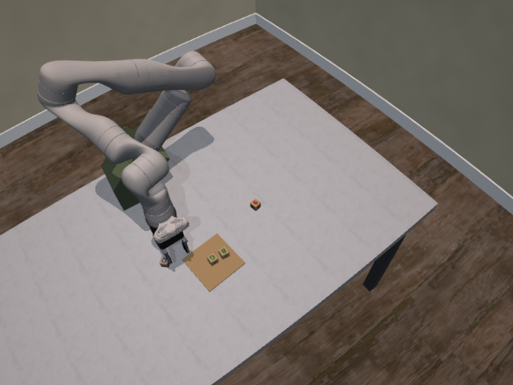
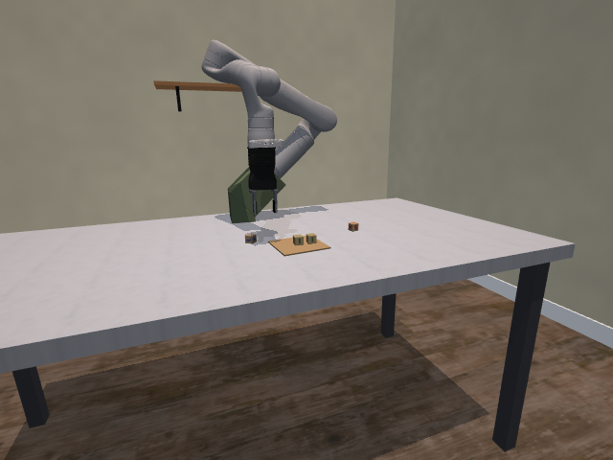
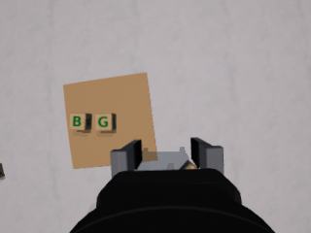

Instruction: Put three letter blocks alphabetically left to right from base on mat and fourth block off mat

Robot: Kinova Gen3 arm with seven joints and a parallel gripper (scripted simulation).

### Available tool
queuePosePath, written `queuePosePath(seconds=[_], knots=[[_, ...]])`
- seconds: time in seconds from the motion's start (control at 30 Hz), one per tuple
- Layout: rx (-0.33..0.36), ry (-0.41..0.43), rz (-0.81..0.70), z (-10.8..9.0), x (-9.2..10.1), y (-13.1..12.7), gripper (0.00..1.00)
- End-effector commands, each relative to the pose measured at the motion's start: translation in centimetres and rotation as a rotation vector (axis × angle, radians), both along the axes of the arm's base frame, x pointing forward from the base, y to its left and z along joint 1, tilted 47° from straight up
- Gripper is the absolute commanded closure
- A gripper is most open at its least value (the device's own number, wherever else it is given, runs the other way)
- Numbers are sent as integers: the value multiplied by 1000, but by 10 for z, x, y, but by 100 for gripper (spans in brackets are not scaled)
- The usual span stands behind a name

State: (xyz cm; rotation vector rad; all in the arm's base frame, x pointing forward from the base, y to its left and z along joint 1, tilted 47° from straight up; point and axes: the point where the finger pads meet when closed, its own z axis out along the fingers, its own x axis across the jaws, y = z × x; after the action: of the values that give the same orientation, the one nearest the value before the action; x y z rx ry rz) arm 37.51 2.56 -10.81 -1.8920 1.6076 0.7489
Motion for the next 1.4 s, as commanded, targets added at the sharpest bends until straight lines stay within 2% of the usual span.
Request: queuePosePath(seconds=[0.0, 0.07, 0.13, 0.63, 0.7, 1.13, 1.37], knots=[[15, -36, 25, -4, -3, -4, 0], [19, -75, 64, -6, -5, -6, 0], [19, -75, 64, -6, -5, -6, 0], [49, -331, 317, -23, -26, -16, 0], [49, -331, 317, -23, -26, -16, 0], [70, -479, 461, -33, -40, -20, 0], [75, -515, 497, -35, -43, -21, 0]])
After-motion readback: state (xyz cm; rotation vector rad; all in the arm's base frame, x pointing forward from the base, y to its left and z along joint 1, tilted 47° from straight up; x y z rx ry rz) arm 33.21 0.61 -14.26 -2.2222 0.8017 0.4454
